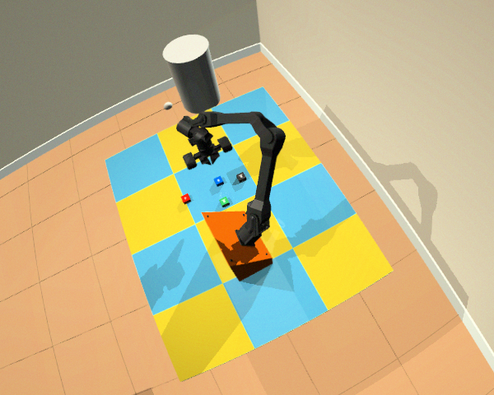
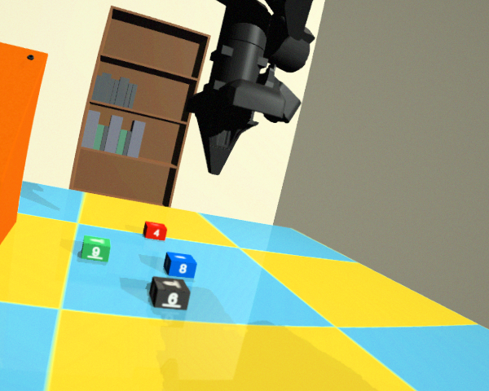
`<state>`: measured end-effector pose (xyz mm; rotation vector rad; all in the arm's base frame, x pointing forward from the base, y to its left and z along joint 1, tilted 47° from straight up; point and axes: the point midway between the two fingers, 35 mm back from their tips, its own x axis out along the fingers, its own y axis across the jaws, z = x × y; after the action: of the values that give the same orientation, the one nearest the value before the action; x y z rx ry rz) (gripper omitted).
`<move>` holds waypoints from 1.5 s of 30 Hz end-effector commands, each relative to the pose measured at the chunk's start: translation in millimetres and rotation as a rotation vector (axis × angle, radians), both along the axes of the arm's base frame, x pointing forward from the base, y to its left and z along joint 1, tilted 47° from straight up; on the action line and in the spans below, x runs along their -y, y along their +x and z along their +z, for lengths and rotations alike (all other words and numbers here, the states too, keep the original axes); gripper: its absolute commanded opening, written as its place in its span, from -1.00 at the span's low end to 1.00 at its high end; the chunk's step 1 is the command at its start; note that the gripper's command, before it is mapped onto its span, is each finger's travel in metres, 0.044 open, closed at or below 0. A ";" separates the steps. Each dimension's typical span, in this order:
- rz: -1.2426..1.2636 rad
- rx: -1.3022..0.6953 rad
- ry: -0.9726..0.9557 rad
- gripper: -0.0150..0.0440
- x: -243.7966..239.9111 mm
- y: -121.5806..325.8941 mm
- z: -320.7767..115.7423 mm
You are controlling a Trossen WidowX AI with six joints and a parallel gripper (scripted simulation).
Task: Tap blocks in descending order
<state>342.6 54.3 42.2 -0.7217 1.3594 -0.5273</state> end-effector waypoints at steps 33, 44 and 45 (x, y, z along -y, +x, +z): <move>-0.019 -0.012 -0.006 -0.42 134.7 -27.4 3.9; -0.019 -0.012 -0.008 -0.42 147.5 -25.5 -7.7; -0.019 -0.012 -0.008 -0.42 148.5 -25.4 -8.6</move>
<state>320.0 -90.6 38.3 -0.7126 1.3674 -0.5459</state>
